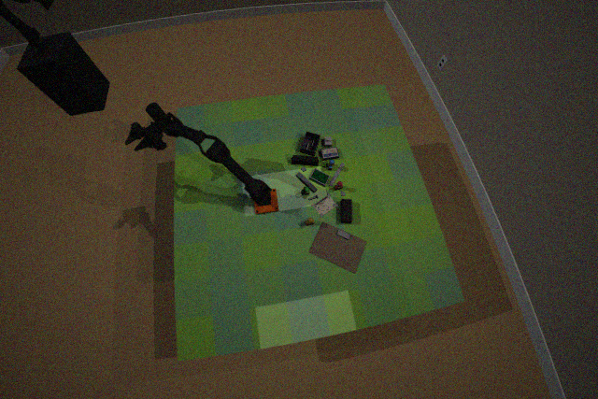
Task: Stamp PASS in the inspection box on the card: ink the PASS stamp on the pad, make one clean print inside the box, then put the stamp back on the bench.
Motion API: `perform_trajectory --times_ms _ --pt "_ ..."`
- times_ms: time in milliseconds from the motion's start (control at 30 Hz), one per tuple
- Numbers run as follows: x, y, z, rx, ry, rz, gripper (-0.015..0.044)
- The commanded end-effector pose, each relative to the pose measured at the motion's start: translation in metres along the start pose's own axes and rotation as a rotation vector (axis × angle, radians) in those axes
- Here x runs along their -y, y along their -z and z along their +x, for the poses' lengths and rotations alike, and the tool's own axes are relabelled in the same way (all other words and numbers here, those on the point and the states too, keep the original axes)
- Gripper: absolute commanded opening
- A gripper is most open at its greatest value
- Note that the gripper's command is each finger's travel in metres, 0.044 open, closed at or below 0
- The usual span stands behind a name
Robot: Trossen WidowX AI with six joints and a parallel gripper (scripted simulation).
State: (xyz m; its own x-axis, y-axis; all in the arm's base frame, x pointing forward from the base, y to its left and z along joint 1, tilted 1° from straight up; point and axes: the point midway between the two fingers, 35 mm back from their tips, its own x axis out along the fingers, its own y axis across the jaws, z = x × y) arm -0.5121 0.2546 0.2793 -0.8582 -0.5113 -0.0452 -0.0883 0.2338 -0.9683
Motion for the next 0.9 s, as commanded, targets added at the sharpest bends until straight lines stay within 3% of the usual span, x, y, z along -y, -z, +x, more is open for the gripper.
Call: perform_trajectory --times_ms 0,200,533,867 --pt "-0.001 0.001 -0.003 -0.007 -0.003 0.008 0.0374" --pt "-0.018 0.038 -0.087 -0.233 -0.082 0.24 0.0222" --pt "-0.04 0.054 -0.252 -0.654 -0.133 0.628 0.0222" --pt "-0.058 0.013 -0.414 -1.118 -0.061 1.045 0.0222"
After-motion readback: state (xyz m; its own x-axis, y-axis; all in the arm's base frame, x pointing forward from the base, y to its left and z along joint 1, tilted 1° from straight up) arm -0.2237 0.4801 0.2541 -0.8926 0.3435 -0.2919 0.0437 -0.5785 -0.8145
